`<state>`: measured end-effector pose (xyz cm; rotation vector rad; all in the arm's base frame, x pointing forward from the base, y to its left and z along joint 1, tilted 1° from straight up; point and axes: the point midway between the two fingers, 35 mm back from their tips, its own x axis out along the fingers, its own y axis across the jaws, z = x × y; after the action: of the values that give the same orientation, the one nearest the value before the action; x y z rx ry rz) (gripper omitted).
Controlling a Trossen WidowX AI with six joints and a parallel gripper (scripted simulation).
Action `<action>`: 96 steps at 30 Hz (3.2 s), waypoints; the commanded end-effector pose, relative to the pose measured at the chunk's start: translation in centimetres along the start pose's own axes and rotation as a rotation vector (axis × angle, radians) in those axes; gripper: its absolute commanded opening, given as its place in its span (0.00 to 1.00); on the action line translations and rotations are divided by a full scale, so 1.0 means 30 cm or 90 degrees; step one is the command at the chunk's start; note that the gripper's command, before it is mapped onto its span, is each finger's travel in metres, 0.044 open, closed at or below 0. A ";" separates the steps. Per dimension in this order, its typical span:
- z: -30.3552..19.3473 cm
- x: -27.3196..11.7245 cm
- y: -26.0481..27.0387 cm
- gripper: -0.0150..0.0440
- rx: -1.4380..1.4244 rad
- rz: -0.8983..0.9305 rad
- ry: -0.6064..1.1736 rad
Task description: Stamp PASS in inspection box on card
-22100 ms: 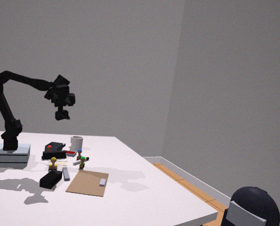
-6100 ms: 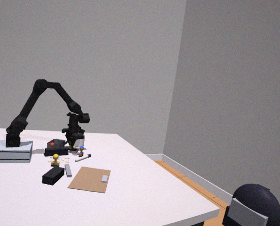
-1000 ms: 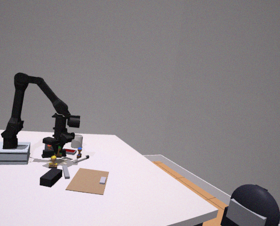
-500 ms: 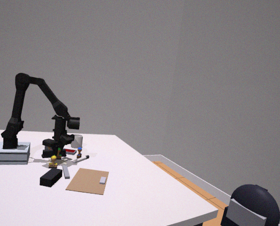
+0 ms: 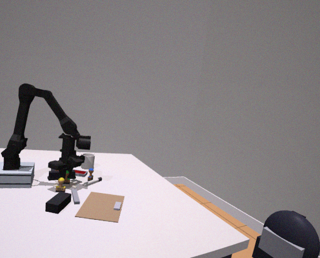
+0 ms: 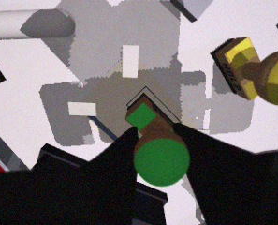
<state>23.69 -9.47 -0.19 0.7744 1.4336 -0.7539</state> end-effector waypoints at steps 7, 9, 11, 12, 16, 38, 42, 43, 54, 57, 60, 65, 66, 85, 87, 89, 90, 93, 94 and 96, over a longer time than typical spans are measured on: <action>-0.004 0.025 -0.005 0.25 0.003 -0.004 0.000; -0.004 0.025 -0.005 0.25 0.003 -0.004 0.000; -0.004 0.025 -0.005 0.25 0.003 -0.004 0.000; -0.004 0.025 -0.005 0.25 0.003 -0.004 0.000; -0.004 0.026 -0.005 0.25 0.003 -0.004 0.000; -0.004 0.039 -0.006 0.25 0.003 -0.004 0.000; -0.004 0.040 -0.006 0.25 0.003 -0.004 0.000; -0.004 0.040 -0.006 0.25 0.003 -0.004 0.000; -0.004 0.042 -0.006 0.25 0.003 -0.004 0.000; -0.004 0.042 -0.006 0.25 0.003 -0.004 0.000; -0.004 0.042 -0.006 0.25 0.003 -0.004 0.000; -0.004 0.042 -0.006 0.25 0.003 -0.004 0.000; -0.004 0.042 -0.006 0.25 0.003 -0.004 0.000; -0.004 0.012 -0.005 0.25 0.003 -0.004 0.000; -0.004 0.009 -0.005 0.25 0.003 -0.004 0.000; -0.004 0.007 -0.005 0.25 0.003 -0.004 0.000; -0.003 0.005 -0.005 0.25 0.003 -0.004 0.000; -0.002 -0.010 -0.004 0.25 0.003 -0.004 0.000; -0.001 -0.015 -0.003 0.25 0.003 -0.004 0.000; 0.000 -0.026 -0.003 0.25 0.003 -0.004 0.000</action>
<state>23.41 -9.34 -0.09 0.7751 1.4465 -0.7568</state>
